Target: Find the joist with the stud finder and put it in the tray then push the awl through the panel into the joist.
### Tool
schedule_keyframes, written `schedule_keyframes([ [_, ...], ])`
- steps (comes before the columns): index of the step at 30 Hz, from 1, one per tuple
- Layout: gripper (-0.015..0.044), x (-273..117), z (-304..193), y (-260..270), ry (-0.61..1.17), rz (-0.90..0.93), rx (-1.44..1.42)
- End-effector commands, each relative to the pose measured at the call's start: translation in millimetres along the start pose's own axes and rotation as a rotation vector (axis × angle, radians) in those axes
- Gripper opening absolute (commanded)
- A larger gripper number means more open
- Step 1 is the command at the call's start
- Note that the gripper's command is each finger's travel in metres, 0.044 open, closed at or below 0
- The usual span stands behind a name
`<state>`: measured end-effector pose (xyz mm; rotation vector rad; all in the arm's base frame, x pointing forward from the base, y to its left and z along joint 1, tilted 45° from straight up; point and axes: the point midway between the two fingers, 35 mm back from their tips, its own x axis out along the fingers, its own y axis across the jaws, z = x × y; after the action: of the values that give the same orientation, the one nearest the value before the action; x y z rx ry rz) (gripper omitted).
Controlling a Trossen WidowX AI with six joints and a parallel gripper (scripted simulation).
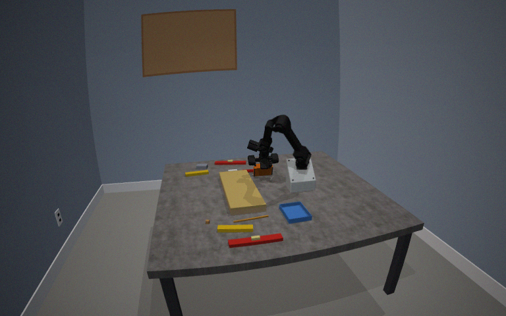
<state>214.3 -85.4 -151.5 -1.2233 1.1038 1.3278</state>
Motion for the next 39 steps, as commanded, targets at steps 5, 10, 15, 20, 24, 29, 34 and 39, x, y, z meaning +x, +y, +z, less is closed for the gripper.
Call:
schedule_keyframes([
  [5, 0.0, -2.1, -0.9, -0.9, 0.068, -0.008, 0.007],
  [10, 0.0, -1.6, -0.2, -0.8, 0.089, -0.005, 0.007],
  [15, 0.0, -1.1, 1.0, -0.6, 0.123, -0.002, 0.007],
  [20, 0.0, -0.8, 2.1, -0.5, 0.157, -0.001, 0.007],
  [24, 0.0, -0.7, 2.9, -0.5, 0.185, -0.001, 0.007],
  [29, 0.0, -0.8, 4.0, -0.5, 0.219, -0.003, 0.008],
  [34, 0.0, -0.9, 4.7, -0.5, 0.242, -0.005, 0.009],
  [39, 0.0, -0.3, 5.5, -0.3, 0.266, -0.002, 0.009],
])
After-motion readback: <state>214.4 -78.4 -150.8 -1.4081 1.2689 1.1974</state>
